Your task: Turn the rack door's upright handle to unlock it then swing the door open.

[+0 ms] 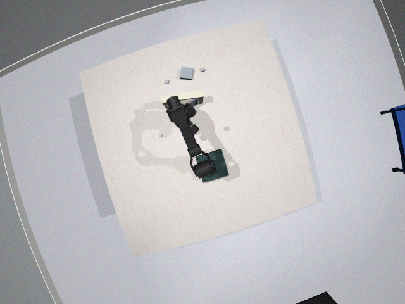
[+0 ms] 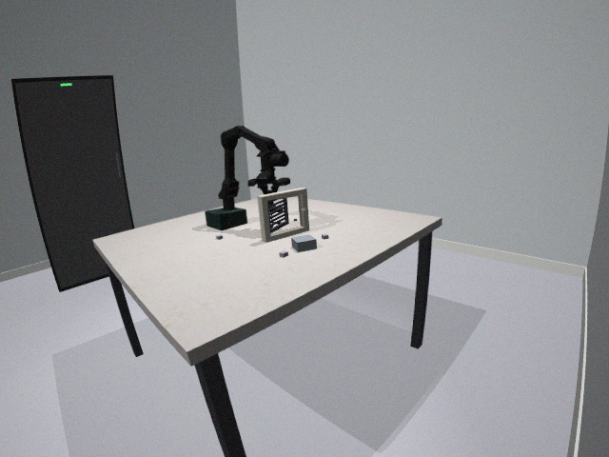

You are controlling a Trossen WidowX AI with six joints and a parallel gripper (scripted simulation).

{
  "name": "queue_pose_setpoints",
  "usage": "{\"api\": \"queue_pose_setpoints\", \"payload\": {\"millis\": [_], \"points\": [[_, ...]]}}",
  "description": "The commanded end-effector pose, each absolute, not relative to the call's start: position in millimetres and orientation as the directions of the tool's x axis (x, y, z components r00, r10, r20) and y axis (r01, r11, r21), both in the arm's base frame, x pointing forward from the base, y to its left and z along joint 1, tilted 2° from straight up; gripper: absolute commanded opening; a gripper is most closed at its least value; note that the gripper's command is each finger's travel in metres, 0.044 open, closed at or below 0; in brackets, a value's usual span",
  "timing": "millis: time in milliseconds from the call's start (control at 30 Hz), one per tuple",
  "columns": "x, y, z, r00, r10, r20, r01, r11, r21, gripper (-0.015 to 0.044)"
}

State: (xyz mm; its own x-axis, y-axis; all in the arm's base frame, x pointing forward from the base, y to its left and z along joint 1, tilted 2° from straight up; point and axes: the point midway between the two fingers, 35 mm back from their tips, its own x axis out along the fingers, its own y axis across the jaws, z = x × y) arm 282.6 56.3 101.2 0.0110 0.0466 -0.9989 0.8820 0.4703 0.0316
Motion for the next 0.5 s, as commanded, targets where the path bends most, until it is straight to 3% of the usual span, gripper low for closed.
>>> {"api": "queue_pose_setpoints", "payload": {"millis": [0,467], "points": [[276.8,50.2,100.8,0.023,0.045,-0.999,0.838,0.544,0.044,0.0022],[257.4,26.2,99.0,0.022,0.043,-0.999,0.705,0.707,0.046,0.0022]]}}
